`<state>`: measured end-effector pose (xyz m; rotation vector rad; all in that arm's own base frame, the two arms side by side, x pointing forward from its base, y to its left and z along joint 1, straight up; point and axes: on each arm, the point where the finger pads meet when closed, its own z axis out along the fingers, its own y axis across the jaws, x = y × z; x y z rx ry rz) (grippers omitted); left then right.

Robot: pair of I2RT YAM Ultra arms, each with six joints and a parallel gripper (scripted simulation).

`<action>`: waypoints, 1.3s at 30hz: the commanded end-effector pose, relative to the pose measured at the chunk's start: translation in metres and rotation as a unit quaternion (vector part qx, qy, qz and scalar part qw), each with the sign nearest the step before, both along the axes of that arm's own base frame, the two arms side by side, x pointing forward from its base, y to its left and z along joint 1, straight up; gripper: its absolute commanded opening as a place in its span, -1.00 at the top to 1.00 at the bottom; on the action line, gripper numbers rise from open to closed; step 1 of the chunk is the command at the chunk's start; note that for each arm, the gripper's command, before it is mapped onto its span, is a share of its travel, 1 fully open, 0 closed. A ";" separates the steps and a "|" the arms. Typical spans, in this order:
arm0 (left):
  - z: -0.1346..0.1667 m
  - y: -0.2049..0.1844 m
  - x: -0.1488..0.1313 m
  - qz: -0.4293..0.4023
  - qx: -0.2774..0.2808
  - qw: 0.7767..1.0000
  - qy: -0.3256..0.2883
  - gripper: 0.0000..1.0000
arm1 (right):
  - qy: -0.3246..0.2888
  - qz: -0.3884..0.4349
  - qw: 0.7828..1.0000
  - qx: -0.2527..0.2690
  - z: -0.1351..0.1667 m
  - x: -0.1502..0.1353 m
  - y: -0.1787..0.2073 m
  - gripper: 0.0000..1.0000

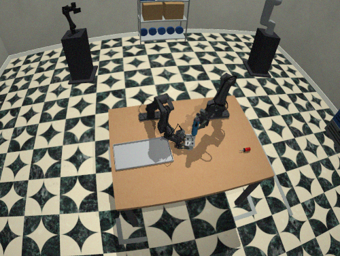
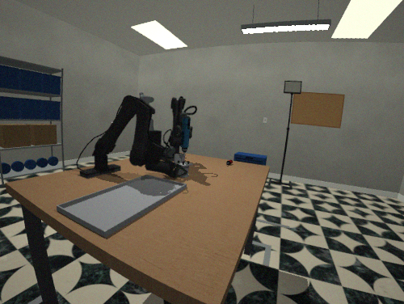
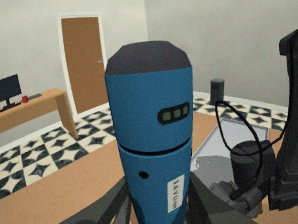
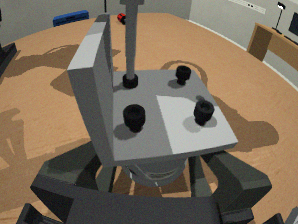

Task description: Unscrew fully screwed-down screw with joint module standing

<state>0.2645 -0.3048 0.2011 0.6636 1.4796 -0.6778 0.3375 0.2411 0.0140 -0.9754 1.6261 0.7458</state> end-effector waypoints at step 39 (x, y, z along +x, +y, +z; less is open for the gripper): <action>0.001 0.003 -0.001 -0.001 -0.030 0.999 -0.022 0.17 | 0.004 0.007 1.000 -0.002 -0.005 0.003 0.006 -0.17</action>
